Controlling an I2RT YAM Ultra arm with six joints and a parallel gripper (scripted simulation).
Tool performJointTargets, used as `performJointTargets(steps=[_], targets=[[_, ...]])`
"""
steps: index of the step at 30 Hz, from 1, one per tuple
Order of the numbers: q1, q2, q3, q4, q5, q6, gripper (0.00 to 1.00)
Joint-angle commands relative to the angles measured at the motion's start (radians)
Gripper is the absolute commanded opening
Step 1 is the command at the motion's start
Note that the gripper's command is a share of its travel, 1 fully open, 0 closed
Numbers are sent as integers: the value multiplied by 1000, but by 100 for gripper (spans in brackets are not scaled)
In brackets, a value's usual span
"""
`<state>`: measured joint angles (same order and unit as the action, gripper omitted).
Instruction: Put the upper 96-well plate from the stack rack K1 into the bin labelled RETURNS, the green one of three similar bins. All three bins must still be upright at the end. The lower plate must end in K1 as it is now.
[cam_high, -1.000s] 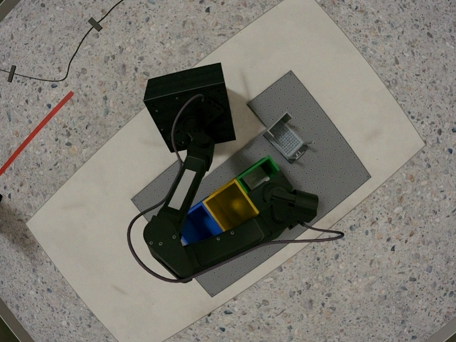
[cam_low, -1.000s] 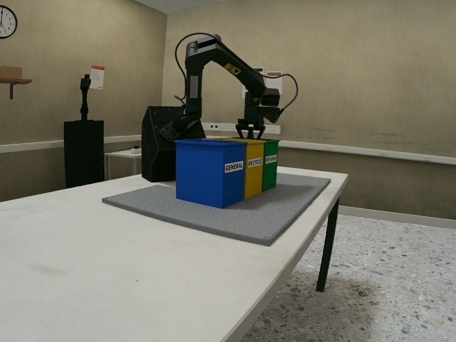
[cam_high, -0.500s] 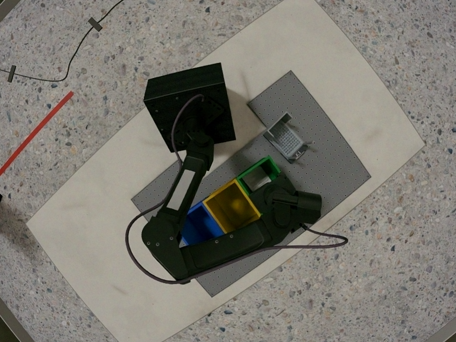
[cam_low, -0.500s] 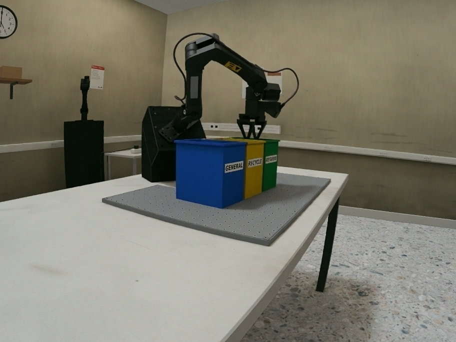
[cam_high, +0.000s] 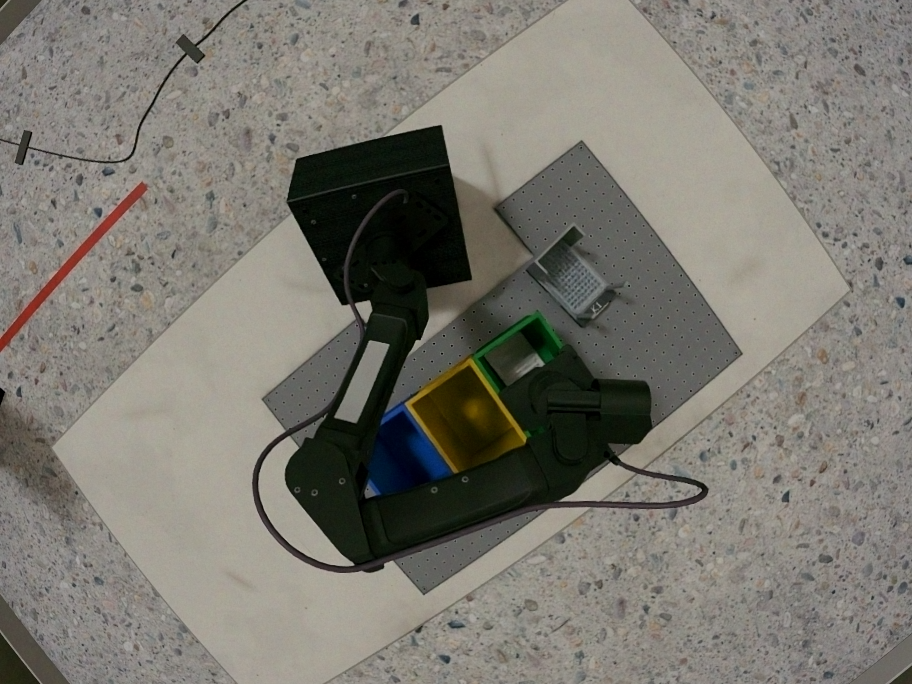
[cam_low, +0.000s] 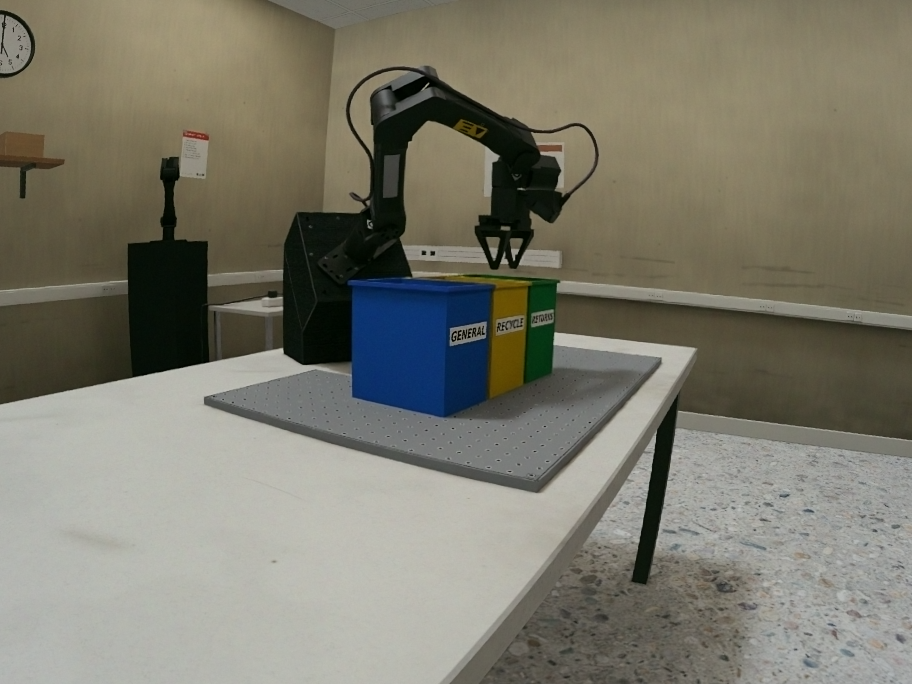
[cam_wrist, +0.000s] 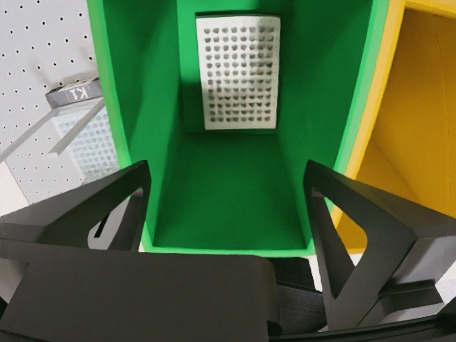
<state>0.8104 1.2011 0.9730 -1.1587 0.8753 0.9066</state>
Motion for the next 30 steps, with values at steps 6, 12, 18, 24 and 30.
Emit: performJointTargets(steps=[6, 12, 18, 24, 30], targets=[[65, 21, 67, -112, 27, 98, 82], [107, 34, 101, -183, 31, 163, 82], [116, 41, 110, -202, 32, 183, 82], [116, 28, 111, -205, 32, 187, 82], [116, 28, 111, -206, 32, 187, 82]])
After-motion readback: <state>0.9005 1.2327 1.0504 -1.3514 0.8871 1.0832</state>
